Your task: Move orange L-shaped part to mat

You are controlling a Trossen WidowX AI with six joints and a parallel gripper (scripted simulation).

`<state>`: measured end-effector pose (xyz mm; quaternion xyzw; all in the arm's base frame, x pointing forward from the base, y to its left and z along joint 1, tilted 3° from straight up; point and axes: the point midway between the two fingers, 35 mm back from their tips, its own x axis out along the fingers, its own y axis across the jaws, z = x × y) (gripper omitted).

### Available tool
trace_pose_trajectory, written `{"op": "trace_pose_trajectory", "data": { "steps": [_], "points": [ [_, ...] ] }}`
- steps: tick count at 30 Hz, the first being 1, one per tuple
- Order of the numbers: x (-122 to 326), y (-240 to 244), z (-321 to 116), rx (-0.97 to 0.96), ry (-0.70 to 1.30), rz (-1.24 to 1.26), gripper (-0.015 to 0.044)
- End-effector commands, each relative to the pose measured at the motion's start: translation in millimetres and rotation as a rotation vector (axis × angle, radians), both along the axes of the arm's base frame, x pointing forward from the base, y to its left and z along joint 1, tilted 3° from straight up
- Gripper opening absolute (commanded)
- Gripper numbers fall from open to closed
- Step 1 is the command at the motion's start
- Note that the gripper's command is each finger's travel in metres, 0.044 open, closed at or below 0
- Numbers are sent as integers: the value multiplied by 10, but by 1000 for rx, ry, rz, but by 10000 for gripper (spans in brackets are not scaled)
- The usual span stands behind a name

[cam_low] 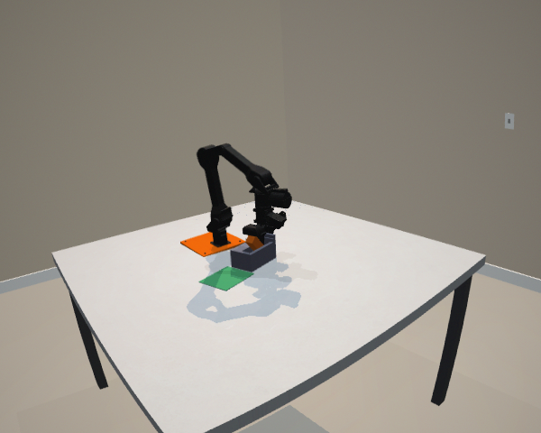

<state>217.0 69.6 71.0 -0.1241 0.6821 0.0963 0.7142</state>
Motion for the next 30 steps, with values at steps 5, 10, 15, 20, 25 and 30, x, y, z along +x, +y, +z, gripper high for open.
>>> {"op": "trace_pose_trajectory", "data": {
  "steps": [5, 10, 15, 20, 25, 30],
  "points": [
    [-7, -15, -33, -7, 3, 4, 180],
    [-7, -15, -33, -7, 3, 4, 180],
    [-2, -1, -18, 0, 1, 0, 180],
    [-19, 39, 23, -2, 2, 2, 180],
    [-51, 106, 96, -5, 4, 4, 180],
    [-15, 99, 379, -5, 3, 4, 180]
  ]
}}
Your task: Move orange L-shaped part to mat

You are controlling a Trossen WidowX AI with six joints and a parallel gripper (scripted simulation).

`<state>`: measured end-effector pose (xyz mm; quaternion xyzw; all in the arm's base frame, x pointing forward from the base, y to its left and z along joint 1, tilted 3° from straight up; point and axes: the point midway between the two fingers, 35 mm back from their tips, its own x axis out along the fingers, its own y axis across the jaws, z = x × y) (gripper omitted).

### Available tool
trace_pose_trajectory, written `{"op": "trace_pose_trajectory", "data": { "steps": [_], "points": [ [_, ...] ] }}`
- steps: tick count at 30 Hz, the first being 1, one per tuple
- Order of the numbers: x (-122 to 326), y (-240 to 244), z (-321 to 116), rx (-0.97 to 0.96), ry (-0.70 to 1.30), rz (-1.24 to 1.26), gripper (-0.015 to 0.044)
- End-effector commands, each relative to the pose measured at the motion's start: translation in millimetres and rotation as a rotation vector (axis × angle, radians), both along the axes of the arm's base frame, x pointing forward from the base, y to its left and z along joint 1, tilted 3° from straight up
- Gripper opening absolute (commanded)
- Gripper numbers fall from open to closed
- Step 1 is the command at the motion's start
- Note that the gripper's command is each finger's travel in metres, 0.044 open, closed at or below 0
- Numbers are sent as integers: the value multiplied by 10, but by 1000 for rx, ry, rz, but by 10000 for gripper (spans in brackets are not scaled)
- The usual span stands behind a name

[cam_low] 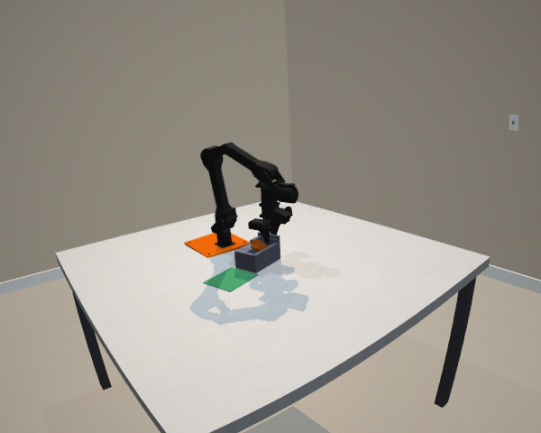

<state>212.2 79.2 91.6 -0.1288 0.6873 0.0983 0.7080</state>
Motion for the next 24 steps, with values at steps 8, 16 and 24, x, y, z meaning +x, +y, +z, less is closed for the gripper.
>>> {"op": "trace_pose_trajectory", "data": {
  "steps": [8, 16, 24],
  "points": [
    [-10, -68, 861, 1, -12, -5, 180],
    [15, -47, 824, 10, -28, -11, 180],
    [15, -47, 824, 10, -28, -11, 180]
  ]
}}
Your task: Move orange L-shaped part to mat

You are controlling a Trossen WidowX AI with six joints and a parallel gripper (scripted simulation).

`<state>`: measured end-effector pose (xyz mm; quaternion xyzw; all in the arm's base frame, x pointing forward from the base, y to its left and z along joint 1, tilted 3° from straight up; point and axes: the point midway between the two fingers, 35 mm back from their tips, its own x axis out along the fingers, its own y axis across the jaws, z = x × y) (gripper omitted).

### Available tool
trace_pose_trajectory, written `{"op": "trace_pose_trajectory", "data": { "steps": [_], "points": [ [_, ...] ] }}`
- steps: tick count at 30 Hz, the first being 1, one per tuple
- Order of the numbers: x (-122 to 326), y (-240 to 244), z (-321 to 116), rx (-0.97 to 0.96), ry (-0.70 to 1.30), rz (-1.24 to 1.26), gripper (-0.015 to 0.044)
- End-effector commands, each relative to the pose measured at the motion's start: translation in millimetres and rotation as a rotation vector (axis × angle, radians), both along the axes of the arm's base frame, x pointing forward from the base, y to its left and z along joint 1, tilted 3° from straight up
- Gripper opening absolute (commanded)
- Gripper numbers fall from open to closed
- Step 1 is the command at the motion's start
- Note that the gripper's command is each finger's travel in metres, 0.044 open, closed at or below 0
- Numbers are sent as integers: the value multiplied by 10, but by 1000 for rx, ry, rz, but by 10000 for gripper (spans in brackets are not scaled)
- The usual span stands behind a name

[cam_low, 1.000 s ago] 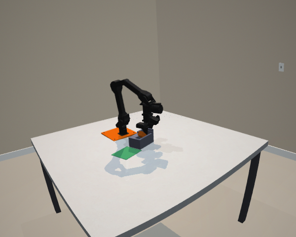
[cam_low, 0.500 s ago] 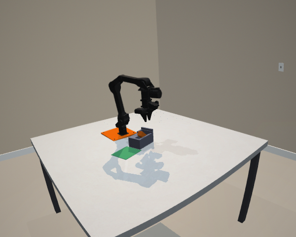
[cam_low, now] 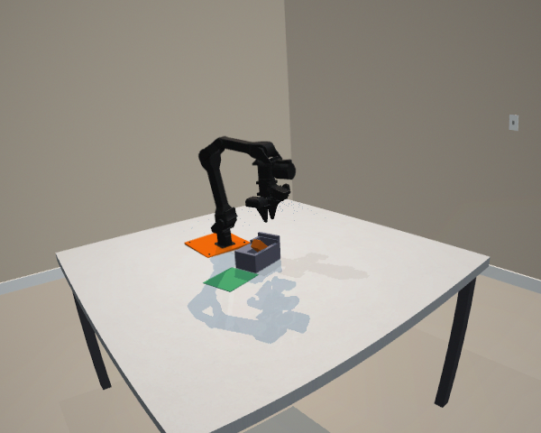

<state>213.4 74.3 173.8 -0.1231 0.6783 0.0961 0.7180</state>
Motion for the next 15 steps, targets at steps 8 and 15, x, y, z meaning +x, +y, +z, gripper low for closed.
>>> {"op": "trace_pose_trajectory", "data": {
  "steps": [8, 15],
  "points": [
    [4, 2, 2, 1, -2, 0, 180],
    [76, -115, 19, 15, -9, -278, 280]
  ]
}}
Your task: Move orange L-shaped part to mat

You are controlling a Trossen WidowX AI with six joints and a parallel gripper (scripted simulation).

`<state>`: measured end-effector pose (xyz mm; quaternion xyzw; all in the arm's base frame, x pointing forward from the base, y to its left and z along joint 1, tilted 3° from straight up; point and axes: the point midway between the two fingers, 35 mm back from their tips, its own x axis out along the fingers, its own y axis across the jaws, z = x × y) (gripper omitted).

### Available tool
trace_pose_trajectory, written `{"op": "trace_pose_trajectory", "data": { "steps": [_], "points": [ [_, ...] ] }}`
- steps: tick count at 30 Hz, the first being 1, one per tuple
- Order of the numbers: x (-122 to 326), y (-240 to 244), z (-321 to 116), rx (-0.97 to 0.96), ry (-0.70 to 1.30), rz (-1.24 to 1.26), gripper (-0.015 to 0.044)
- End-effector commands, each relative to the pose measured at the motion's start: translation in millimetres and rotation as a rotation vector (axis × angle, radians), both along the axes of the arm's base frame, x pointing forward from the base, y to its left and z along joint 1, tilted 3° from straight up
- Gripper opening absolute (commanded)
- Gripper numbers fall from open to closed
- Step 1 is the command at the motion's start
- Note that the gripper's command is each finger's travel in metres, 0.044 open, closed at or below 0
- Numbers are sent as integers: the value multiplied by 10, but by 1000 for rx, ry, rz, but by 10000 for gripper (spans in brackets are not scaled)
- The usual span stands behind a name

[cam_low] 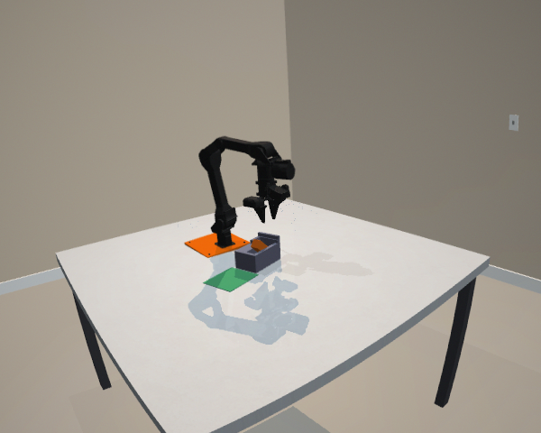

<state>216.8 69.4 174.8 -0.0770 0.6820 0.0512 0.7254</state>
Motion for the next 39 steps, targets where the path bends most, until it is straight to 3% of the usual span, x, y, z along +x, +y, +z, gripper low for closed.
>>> {"op": "trace_pose_trajectory", "data": {
  "steps": [1, 11, 39],
  "points": [
    [69, -112, 15, 14, -5, -257, 280],
    [286, -664, 77, 70, -43, -1412, 280],
    [321, -695, -364, 71, -44, -1432, 280]
  ]
}}
